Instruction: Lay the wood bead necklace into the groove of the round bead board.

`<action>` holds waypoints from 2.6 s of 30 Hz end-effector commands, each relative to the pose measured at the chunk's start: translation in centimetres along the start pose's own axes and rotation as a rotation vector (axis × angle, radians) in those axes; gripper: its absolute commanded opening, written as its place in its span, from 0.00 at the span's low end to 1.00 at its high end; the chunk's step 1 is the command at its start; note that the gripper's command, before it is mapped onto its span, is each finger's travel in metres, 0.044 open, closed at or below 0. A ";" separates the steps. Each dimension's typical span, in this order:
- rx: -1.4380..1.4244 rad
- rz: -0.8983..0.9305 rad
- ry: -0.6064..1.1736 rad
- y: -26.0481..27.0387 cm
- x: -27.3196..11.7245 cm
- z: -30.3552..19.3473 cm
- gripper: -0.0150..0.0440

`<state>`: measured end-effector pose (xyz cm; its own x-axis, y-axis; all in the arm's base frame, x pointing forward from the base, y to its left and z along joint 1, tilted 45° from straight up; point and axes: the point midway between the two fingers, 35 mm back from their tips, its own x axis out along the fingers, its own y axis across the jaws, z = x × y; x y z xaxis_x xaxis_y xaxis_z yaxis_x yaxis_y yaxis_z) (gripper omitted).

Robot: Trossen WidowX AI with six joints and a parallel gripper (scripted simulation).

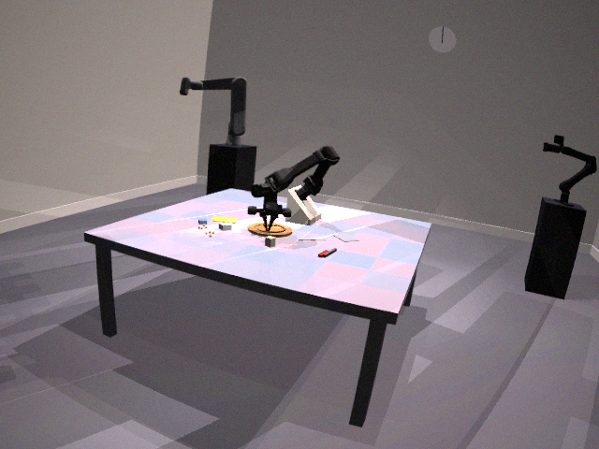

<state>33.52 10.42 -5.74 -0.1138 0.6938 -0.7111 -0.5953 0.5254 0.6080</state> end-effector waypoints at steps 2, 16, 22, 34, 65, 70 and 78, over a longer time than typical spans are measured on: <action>0.000 0.000 0.000 0.0 0.0 0.0 0.25; 0.007 0.006 0.001 0.1 -0.6 -0.1 0.25; 0.006 0.006 0.001 -0.7 -0.6 0.5 0.25; 0.006 0.006 0.001 -1.0 0.2 0.7 0.25; 0.006 0.006 0.001 -1.0 -0.6 0.7 1.00; 0.006 0.006 0.001 -1.0 -0.6 0.7 1.00; 0.006 0.006 0.001 -1.0 -0.6 0.7 1.00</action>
<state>34.67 9.85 -5.71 -0.1194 0.6959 -0.7081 -0.5860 0.5264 0.6161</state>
